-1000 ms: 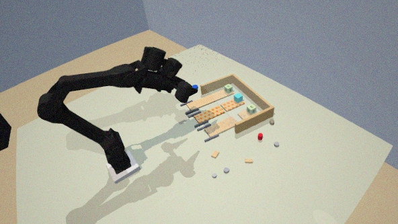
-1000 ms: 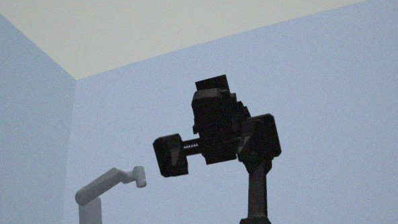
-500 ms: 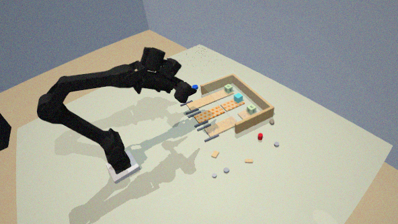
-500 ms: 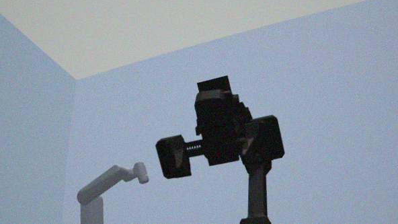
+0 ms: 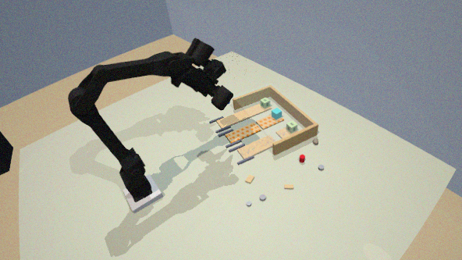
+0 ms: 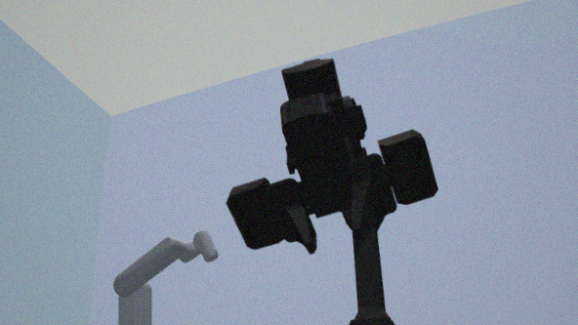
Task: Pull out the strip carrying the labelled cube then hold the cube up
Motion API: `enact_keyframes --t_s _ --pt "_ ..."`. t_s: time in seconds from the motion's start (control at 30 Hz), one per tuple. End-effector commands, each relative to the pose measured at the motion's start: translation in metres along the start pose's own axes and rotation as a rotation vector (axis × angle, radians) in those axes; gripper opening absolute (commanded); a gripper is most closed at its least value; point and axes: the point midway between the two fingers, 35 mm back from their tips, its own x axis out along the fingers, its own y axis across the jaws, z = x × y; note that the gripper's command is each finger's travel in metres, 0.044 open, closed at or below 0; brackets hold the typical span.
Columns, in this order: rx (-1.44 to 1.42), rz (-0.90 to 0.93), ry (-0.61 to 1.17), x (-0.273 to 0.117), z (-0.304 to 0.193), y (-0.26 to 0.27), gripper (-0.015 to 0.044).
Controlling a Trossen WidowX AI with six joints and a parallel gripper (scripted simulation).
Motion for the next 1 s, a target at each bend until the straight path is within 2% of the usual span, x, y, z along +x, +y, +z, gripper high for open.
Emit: enact_keyframes --t_s 0.0,0.07,0.1,0.43,0.97 --pt "0.040 -0.006 0.168 0.027 0.003 0.017 0.0059" --pt "0.057 -0.012 0.245 0.040 0.004 0.025 0.0006" --pt "0.065 -0.017 0.283 0.047 0.003 0.030 0.0000" --pt "0.120 -0.116 0.645 0.109 -0.021 0.072 0.0000" --pt "0.122 -0.125 0.668 0.124 -0.032 0.074 0.0000"
